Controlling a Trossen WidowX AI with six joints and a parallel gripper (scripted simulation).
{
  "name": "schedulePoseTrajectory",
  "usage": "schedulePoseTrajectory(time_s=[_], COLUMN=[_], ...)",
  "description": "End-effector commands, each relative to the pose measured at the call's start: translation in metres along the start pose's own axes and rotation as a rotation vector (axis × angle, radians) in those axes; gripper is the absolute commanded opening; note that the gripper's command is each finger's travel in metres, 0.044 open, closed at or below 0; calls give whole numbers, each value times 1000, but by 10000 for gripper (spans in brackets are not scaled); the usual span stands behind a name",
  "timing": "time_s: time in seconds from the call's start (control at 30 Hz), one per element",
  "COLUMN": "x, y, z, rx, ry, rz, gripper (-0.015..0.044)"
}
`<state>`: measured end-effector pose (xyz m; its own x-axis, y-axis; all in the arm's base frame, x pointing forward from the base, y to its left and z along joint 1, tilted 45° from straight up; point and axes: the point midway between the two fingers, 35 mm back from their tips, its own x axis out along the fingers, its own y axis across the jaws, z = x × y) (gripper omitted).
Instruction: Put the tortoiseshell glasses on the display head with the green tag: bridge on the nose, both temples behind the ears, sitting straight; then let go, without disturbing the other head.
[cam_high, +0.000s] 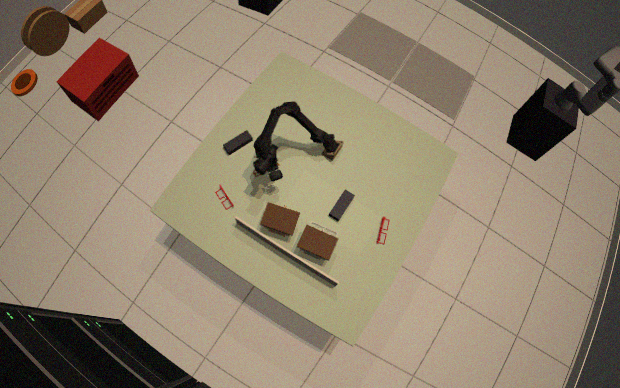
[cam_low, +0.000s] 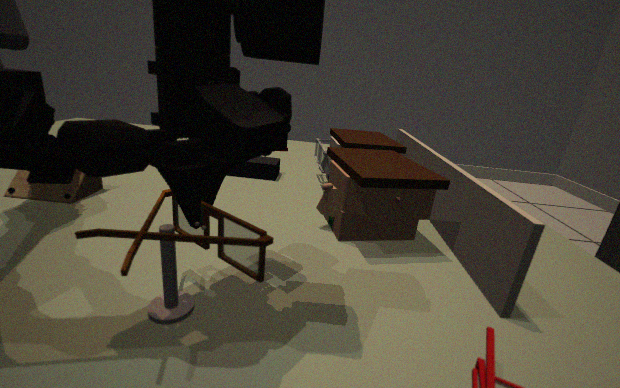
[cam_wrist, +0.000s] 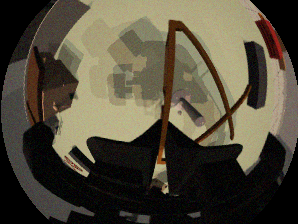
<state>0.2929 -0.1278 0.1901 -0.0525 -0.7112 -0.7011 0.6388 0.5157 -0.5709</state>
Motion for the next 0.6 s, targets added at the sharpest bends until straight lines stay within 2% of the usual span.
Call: schedulePoseTrajectory(time_s=[0.0,0.57], x=[10,10], y=[-2,5], z=[-2,4], rx=[3,3], ry=[2,2], rz=[7,8], gripper=[0,0])
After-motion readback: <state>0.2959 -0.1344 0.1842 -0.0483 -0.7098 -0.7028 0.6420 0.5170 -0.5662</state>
